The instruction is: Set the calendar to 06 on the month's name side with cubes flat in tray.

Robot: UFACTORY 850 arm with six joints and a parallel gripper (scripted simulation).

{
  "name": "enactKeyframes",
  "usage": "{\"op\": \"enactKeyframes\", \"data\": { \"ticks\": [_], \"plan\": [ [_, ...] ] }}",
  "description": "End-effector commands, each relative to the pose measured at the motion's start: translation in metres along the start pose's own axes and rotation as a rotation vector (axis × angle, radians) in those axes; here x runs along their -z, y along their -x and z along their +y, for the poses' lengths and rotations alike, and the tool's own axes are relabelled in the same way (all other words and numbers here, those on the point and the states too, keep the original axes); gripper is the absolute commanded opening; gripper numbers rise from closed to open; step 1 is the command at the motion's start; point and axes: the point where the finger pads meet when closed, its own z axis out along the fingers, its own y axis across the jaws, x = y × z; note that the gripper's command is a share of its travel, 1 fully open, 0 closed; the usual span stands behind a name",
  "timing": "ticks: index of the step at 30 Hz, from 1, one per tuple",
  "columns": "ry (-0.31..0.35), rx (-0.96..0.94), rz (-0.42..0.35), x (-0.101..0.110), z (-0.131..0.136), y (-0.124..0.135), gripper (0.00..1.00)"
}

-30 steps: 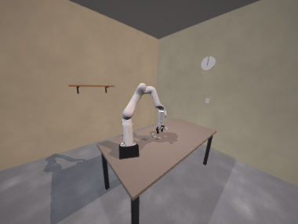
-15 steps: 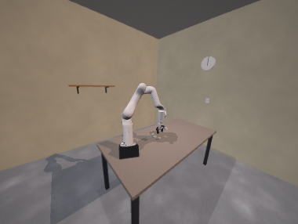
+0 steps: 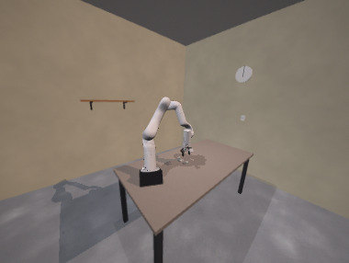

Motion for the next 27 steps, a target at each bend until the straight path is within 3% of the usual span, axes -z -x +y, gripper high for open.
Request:
{"op": "enactKeyframes", "data": {
  "ticks": [1,5,7,27],
  "plan": [
    [0.011,-0.148,0.010,0.000,0.001,0.012,1.00],
    [0.011,-0.214,0.011,0.000,0.002,0.017,1.00],
    [0.010,-0.355,0.012,0.000,0.004,0.028,1.00],
    [0.006,-0.997,0.014,-0.001,0.019,0.078,1.00]
  ]
}}
